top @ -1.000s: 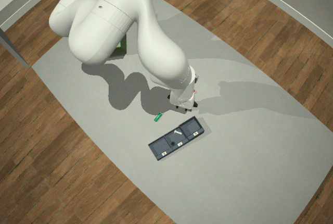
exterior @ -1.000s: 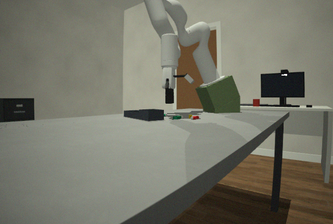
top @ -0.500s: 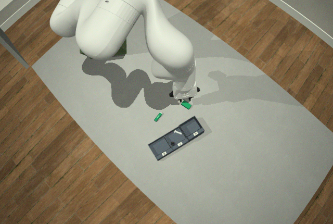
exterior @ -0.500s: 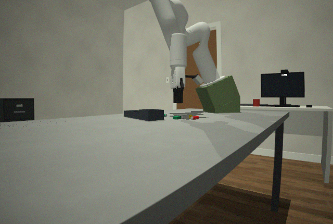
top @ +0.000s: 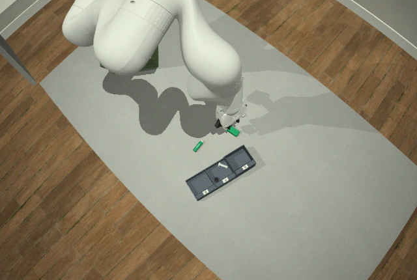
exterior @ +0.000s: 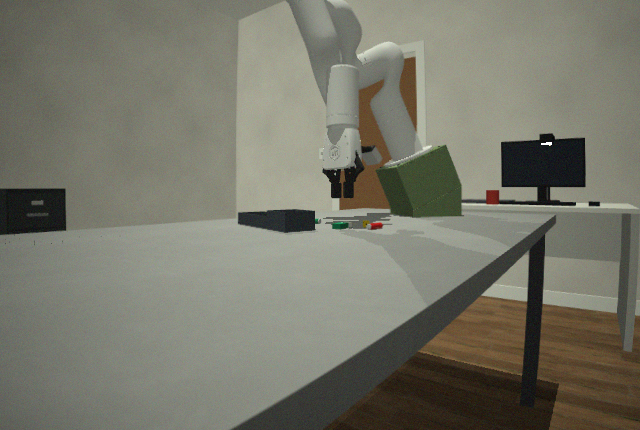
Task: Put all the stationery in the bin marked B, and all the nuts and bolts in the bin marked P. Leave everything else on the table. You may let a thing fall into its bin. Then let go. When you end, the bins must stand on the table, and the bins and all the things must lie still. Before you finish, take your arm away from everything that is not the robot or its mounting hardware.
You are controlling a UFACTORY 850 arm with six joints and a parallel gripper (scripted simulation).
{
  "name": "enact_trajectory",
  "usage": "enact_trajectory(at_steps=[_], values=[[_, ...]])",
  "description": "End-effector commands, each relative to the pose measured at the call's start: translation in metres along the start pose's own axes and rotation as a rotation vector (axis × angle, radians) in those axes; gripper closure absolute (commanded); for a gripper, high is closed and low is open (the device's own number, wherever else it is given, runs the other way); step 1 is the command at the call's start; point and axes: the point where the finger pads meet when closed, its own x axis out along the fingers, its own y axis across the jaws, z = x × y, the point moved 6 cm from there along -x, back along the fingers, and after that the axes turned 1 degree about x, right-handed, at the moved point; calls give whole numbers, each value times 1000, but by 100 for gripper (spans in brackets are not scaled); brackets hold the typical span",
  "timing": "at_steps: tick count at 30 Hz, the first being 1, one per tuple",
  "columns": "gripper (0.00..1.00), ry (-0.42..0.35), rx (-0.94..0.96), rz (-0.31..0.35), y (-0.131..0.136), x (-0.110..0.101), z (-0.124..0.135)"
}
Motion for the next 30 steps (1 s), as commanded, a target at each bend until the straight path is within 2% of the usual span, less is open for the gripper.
enact_trajectory(at_steps=[1,5,30], values=[[62,20,-155,-13,1,0,2],[62,38,-285,-24,2,0,3],[62,38,-289,-24,2,0,3]])
